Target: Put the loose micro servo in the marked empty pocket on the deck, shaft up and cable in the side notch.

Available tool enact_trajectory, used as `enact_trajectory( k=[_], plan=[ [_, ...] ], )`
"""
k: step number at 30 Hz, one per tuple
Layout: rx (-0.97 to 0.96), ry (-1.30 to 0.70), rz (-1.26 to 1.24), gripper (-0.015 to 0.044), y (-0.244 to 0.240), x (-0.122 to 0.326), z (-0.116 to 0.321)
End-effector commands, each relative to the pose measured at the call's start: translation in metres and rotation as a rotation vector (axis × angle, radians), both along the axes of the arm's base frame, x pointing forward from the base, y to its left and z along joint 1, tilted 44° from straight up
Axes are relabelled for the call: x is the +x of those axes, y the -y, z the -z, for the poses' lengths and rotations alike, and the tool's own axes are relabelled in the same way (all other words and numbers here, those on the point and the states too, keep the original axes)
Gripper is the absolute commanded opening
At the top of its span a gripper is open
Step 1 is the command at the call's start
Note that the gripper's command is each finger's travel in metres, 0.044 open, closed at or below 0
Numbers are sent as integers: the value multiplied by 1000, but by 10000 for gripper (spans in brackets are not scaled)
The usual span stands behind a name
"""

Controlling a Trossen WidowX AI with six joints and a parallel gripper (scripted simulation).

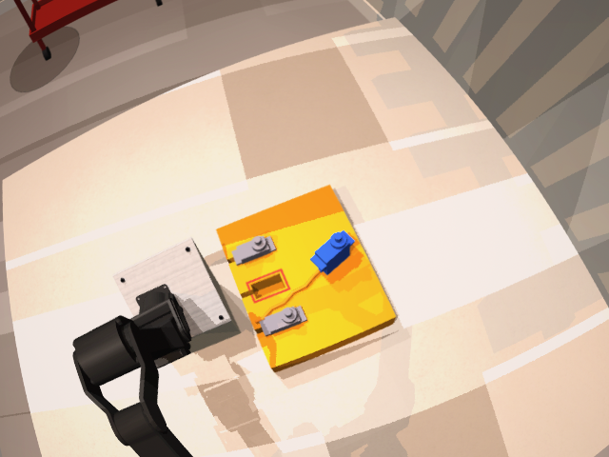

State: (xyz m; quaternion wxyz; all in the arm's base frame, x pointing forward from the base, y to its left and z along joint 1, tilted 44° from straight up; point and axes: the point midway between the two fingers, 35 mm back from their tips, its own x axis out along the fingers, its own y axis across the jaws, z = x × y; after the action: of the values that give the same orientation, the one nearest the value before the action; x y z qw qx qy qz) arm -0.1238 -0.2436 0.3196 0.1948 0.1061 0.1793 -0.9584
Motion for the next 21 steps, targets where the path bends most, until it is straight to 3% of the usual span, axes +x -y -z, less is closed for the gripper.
enact_trajectory(
  k=[1,21],
  plan=[
    [-1,2,-1,426,0,0,0],
    [86,62,-222,440,35,50,29]
  ],
)
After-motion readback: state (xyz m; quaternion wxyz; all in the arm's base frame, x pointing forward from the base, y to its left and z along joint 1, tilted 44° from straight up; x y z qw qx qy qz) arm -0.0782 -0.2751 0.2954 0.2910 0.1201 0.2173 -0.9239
